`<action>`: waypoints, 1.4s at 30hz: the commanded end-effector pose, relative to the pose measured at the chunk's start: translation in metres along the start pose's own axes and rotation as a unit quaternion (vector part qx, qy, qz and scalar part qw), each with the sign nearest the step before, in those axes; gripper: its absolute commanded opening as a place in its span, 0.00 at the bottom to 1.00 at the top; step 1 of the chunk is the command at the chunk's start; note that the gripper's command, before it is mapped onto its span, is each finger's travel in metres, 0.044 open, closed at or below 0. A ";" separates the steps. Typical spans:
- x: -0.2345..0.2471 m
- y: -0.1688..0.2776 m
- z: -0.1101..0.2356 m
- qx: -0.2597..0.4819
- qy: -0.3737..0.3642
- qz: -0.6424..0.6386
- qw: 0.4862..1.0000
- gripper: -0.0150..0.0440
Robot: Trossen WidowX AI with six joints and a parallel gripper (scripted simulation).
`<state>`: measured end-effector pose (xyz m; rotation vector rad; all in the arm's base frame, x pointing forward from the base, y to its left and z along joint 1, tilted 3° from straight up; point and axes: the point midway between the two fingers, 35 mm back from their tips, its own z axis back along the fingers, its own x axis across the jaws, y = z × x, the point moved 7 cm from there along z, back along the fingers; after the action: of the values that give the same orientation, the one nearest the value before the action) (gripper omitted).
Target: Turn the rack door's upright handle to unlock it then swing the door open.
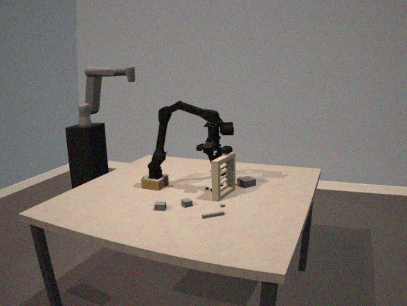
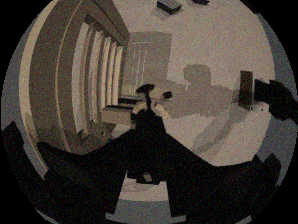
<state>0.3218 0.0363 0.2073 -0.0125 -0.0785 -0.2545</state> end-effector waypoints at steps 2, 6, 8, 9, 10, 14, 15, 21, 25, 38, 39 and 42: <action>-0.005 -0.003 -0.002 -0.004 0.004 0.046 0.999 0.30; -0.009 -0.005 -0.002 -0.004 0.004 0.087 0.996 0.30; -0.011 -0.007 -0.001 -0.004 0.004 0.108 0.994 0.30; -0.012 -0.008 -0.001 -0.004 0.005 0.118 0.993 0.30; -0.013 -0.008 -0.001 -0.004 0.005 0.128 0.992 0.30; -0.018 -0.012 -0.001 -0.004 0.005 0.168 0.986 0.30; -0.020 -0.013 -0.001 -0.003 0.005 0.178 0.984 0.30; -0.028 -0.020 -0.001 -0.003 0.006 0.234 0.972 0.30; -0.035 -0.025 -0.001 -0.003 0.006 0.269 0.963 0.30; -0.052 -0.046 -0.001 -0.003 0.007 0.370 0.929 0.30; -0.053 -0.048 -0.001 -0.003 0.007 0.377 0.926 0.30; -0.056 -0.054 -0.001 -0.003 0.007 0.399 0.917 0.30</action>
<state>0.2564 0.0013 0.2030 -0.0435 -0.0471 0.5126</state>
